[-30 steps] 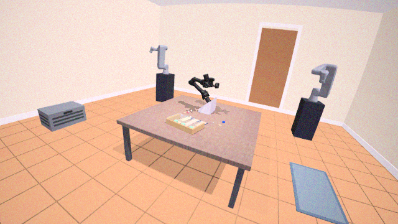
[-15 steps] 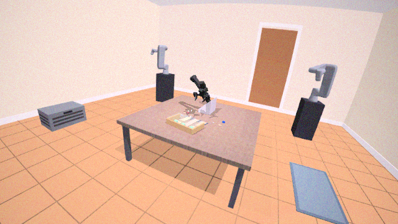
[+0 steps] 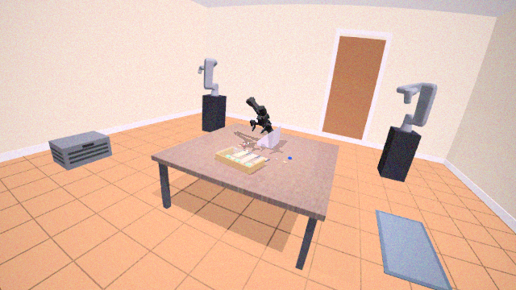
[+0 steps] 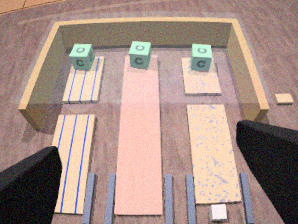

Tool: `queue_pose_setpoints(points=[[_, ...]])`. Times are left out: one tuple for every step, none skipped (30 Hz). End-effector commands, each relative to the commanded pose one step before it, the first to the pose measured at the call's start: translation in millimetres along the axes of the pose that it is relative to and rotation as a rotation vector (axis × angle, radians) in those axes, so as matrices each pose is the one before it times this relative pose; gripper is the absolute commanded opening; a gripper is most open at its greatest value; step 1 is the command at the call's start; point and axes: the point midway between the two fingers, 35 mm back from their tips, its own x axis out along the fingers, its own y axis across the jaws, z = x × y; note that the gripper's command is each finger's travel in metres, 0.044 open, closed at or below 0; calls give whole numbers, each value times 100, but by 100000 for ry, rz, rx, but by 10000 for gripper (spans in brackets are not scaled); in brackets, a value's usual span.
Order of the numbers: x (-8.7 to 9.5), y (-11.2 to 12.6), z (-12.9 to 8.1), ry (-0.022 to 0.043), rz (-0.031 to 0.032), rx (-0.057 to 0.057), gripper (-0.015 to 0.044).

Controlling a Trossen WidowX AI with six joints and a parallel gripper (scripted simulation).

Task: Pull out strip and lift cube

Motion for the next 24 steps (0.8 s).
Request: queue_pose_setpoints(points=[[1575, 596, 224, 8623, 1070, 1089, 295], [715, 258, 33, 4317, 522, 337, 269], [709, 230, 17, 4404, 429, 413, 243], [702, 202, 2, 4485, 332, 487, 216], [695, 174, -11, 4562, 232, 559, 190], [687, 147, -22, 4634, 129, 630, 164], [678, 120, -33, 4701, 23, 699, 138], [623, 80, -31, 4418, -86, 708, 111], [614, 57, -38, 4467, -180, 764, 85], [605, 35, -44, 4511, -276, 818, 59], [596, 13, -49, 4552, -373, 870, 33], [586, -8, -53, 4588, -472, 920, 6], [576, -29, -56, 4620, -573, 967, 0], [566, -49, -58, 4648, -675, 1012, 0], [556, -69, -59, 4671, -778, 1055, 0], [545, -88, -60, 4691, -883, 1096, 0], [535, -106, -60, 4706, -990, 1134, 0], [517, -178, -3, 4613, -1087, 1147, 0], [405, -153, 0, 3688, -932, 937, 0], [240, -96, 2, 2214, -586, 570, 0], [80, -33, 1, 738, -200, 191, 0], [0, 0, 0, 0, 0, 0, 0], [0, 0, 0, 0, 0, 0, 0], [0, 0, 0, 0, 0, 0, 0]])
